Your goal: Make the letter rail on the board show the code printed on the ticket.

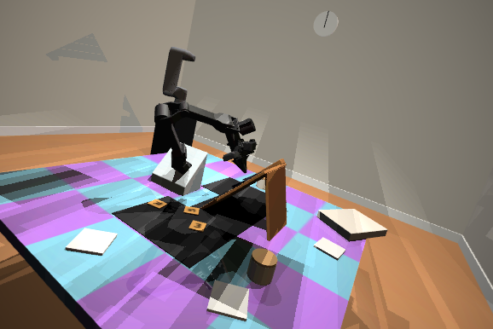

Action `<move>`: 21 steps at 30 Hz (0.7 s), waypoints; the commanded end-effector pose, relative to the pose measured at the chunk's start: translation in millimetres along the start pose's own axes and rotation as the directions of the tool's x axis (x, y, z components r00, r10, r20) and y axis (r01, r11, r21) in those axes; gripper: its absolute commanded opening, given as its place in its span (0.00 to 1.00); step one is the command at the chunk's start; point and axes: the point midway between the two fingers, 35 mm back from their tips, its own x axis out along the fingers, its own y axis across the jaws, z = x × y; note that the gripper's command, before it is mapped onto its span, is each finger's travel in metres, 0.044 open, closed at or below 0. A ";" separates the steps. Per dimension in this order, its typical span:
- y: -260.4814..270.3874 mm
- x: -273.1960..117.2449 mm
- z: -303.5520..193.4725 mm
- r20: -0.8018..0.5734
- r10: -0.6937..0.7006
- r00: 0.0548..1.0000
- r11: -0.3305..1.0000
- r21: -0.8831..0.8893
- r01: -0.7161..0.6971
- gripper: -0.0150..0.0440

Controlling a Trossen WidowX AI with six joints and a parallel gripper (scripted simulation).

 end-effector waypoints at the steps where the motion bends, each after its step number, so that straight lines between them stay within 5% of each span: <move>1: -8.7 4.7 12.4 -0.189 0.018 0.982 1.000 0.018 -0.015 0.25; 9: -37.5 3.1 16.8 -0.477 -0.006 0.879 0.999 0.037 0.027 0.25; 21: -38.4 2.9 16.8 -0.483 -0.007 0.875 0.999 0.037 0.028 0.25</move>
